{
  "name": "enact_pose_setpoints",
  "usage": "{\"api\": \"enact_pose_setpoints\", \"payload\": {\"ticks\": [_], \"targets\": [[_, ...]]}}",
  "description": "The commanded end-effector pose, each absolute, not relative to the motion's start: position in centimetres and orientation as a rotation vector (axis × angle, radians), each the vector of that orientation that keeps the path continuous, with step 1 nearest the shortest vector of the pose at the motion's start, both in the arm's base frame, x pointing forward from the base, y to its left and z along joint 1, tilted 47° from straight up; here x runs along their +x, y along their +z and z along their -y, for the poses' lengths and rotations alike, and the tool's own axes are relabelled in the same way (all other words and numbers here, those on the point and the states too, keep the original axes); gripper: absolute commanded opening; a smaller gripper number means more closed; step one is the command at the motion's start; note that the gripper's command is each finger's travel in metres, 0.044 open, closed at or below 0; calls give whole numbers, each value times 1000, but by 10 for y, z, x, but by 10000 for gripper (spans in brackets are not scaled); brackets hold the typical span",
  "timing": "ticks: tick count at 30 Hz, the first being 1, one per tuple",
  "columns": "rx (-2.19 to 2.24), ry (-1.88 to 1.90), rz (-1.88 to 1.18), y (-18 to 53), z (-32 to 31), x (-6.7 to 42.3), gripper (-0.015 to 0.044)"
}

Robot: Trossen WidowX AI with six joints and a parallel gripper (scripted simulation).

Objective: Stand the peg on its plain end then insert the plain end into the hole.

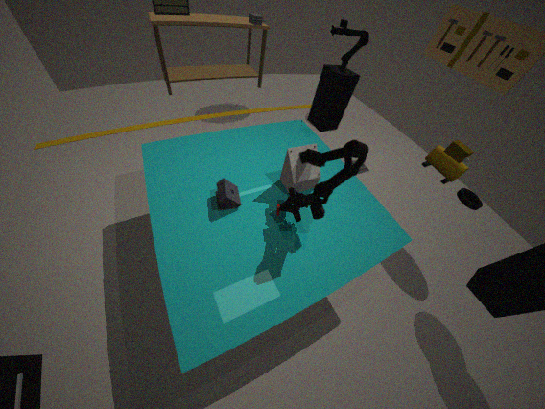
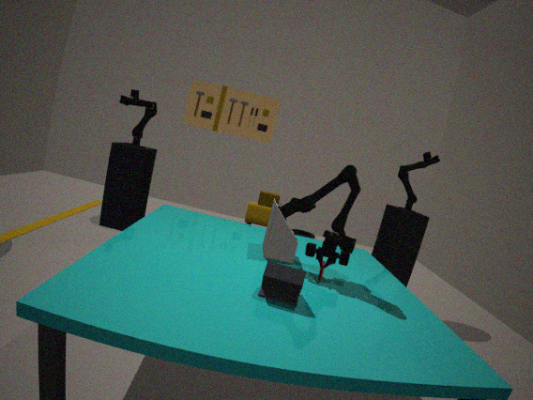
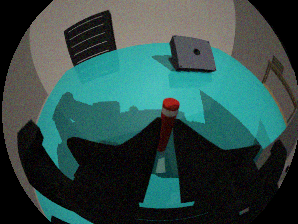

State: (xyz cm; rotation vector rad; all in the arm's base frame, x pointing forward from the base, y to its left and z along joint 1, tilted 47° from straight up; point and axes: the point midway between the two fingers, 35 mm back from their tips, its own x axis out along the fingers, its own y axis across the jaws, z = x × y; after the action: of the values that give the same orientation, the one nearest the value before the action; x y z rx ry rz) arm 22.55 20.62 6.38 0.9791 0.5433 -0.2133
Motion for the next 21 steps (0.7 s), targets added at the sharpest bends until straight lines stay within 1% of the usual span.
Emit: {"api": "enact_pose_setpoints", "payload": {"ticks": [1,21], "targets": [[979,-213,-544,63,-208,225,49],[982,-208,-513,68,-215,225,49]]}}
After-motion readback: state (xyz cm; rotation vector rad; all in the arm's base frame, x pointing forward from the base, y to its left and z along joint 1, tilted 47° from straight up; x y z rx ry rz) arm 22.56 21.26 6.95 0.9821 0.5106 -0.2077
